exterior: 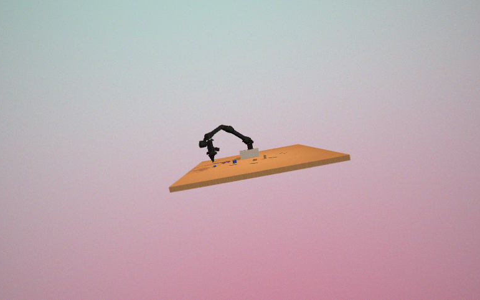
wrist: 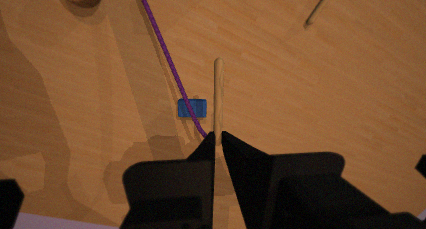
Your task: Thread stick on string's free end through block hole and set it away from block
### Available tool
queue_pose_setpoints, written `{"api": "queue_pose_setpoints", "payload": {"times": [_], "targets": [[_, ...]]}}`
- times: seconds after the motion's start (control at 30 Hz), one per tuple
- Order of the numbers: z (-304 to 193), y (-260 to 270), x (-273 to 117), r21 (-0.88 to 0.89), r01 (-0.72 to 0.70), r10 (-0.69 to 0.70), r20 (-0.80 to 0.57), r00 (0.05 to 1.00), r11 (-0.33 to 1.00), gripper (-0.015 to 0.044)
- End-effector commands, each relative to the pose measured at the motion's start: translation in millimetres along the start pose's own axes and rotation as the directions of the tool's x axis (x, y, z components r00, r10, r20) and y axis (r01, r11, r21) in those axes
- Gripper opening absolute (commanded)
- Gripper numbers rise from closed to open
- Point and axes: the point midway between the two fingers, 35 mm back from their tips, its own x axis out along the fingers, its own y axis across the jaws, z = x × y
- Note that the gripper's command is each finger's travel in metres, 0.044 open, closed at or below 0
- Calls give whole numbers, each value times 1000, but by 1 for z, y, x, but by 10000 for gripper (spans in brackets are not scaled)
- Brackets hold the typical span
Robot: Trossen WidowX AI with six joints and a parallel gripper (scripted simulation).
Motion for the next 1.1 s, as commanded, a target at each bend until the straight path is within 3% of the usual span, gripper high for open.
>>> {"api": "queue_pose_setpoints", "payload": {"times": [0.0,1.07], "targets": [[-2,-3,0,-4,-1,1,-11,1000,1000,0],[13,-31,28,-4,1,-1,-9,1000,1000,0]]}}
